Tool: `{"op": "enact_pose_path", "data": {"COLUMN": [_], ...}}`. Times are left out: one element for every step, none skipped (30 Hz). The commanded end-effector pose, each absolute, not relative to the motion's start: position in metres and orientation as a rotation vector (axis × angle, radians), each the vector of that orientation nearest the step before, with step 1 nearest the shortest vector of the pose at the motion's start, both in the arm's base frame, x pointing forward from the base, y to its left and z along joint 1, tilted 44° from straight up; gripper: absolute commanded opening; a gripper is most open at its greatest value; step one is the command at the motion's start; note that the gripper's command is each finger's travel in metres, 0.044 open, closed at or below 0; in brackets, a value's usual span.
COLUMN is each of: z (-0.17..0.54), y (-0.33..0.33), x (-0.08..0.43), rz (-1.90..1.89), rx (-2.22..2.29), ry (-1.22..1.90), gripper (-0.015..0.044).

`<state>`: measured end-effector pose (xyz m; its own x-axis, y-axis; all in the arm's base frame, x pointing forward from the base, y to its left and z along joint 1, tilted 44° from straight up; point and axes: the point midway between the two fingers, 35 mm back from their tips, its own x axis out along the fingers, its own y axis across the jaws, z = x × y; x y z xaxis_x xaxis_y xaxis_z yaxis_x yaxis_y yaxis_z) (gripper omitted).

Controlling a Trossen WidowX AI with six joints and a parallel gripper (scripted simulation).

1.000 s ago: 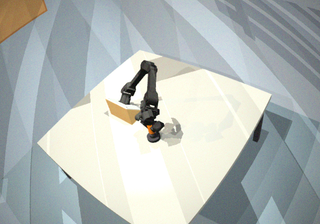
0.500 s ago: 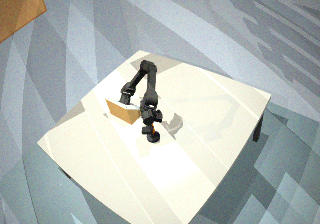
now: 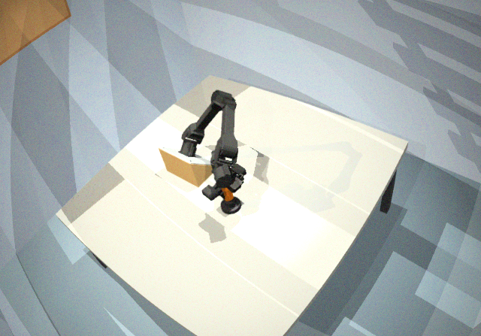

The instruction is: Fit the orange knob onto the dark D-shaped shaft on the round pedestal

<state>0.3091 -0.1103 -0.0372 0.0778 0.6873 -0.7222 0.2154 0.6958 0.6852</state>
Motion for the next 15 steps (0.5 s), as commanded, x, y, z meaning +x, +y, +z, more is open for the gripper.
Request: {"op": "enact_pose_path", "data": {"z": [-0.0373, -0.0380, -0.0383, -0.0385, -0.0387, -0.0388, -0.0390, -0.0391, -0.0393, -0.0395, -0.0390, -0.0390, -0.0389, -0.0388, -0.0389], "y": [-0.1111, -0.1103, -0.1099, -0.1097, -0.1095, -0.1093, -0.1091, -0.1089, -0.1087, -0.1083, -0.1088, -0.1086, -0.1085, -0.1083, -0.1080], "x": [0.3111, 0.3110, 0.3106, 0.3106, 0.3109, 0.3110, 0.3108, 0.3105, 0.3102, 0.3098, 0.3097, 0.3093, 0.3089, 0.3085, 0.3082], "rz": [0.391, 0.391, 0.391, 0.391, 0.391, 0.391, 0.391, 0.391, 0.391, 0.391, 0.391, 0.391, 0.391, 0.391, 0.391], "rx": [0.802, 0.802, 0.802, 0.802, 0.802, 0.802, 0.802, 0.802, 0.802, 0.802, 0.802, 0.802, 0.802, 0.803, 0.803], "ry": [1.493, 1.493, 1.493, 1.493, 1.493, 1.493, 1.493, 1.493, 1.493, 1.493, 1.493, 1.493, 1.493, 1.493, 1.493], "gripper": [0.0000, 0.0000, 0.0000, 0.0000, 0.0000, 0.0000, 0.0000, 0.0000, 0.0000, 0.0000, 0.0000, 0.0000, 0.0000, 0.0000, 0.0000]}}
